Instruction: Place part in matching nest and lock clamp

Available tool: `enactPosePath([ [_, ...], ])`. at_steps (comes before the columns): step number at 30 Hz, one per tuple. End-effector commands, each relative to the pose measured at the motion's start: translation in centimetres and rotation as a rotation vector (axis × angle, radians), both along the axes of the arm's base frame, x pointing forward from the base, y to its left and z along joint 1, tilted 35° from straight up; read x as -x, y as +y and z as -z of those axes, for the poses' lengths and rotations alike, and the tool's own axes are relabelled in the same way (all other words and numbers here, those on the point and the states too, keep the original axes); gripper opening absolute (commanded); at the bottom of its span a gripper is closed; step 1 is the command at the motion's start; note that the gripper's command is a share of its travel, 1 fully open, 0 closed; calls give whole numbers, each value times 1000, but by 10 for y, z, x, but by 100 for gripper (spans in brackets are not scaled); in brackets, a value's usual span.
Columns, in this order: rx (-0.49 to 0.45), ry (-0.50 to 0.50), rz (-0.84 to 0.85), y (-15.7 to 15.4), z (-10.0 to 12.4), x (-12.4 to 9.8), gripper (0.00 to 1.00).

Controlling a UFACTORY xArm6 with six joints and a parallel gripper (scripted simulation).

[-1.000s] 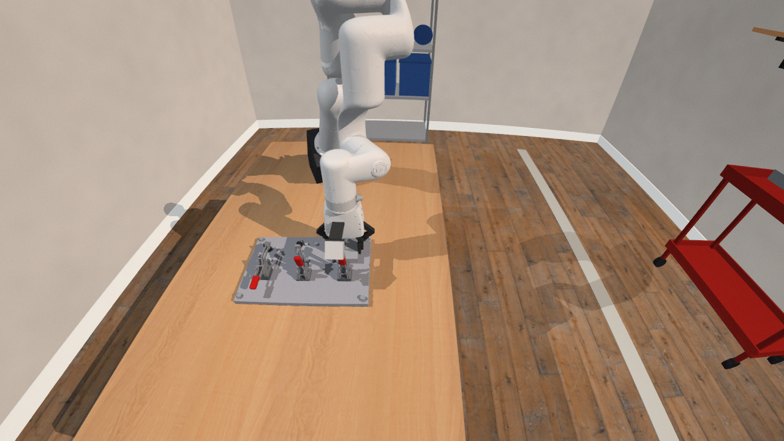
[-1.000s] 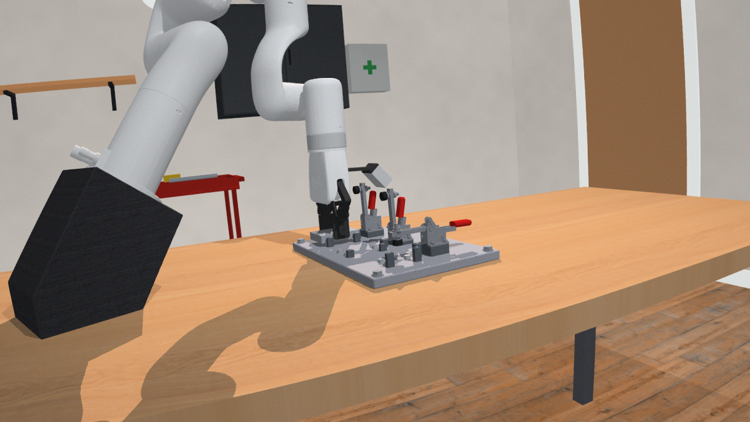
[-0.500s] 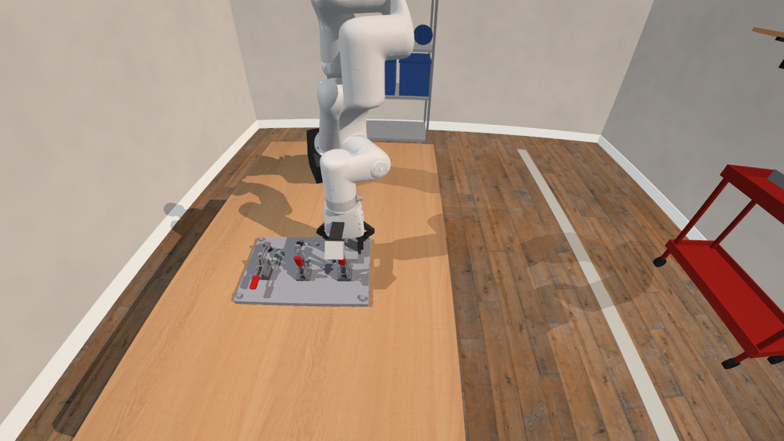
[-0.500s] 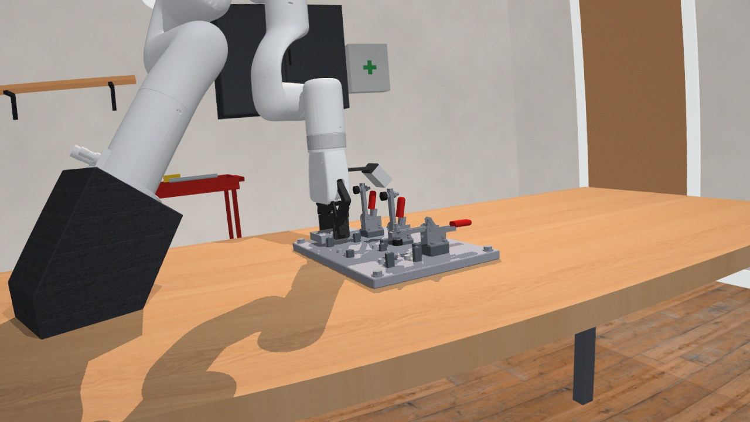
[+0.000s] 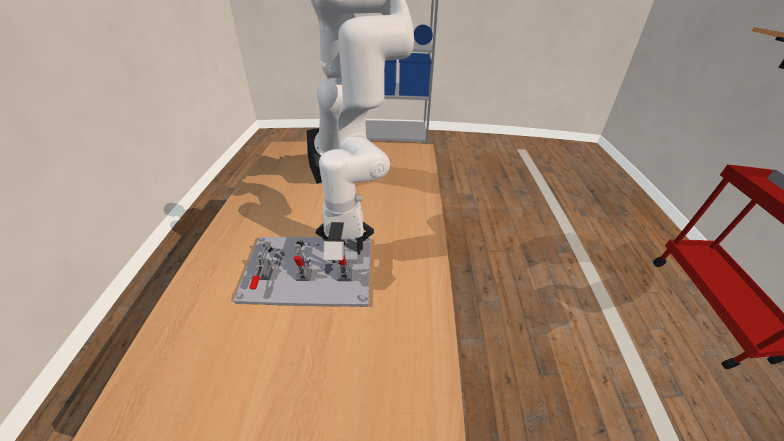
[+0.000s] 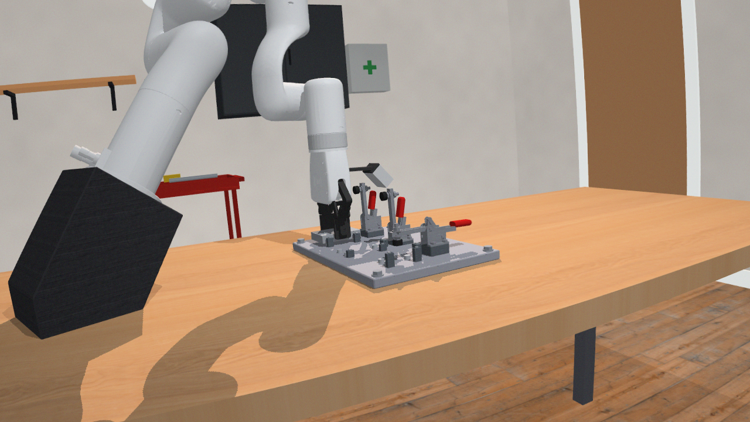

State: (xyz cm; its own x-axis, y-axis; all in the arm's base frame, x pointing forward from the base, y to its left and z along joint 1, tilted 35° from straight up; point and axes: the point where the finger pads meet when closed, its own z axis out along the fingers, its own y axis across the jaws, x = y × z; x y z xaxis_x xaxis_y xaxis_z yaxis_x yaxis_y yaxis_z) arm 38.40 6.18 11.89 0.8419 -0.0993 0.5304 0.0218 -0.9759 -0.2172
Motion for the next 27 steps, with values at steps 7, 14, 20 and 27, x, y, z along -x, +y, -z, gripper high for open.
enactPosePath([
  [7, 0, -2, 0, -1, -1, -1, 0],
  [14, 0, -2, 0, -1, -1, -1, 0],
  [20, 0, -2, 0, -1, -1, -1, 100],
  [27, 0, -2, 0, -1, -1, -1, 100],
])
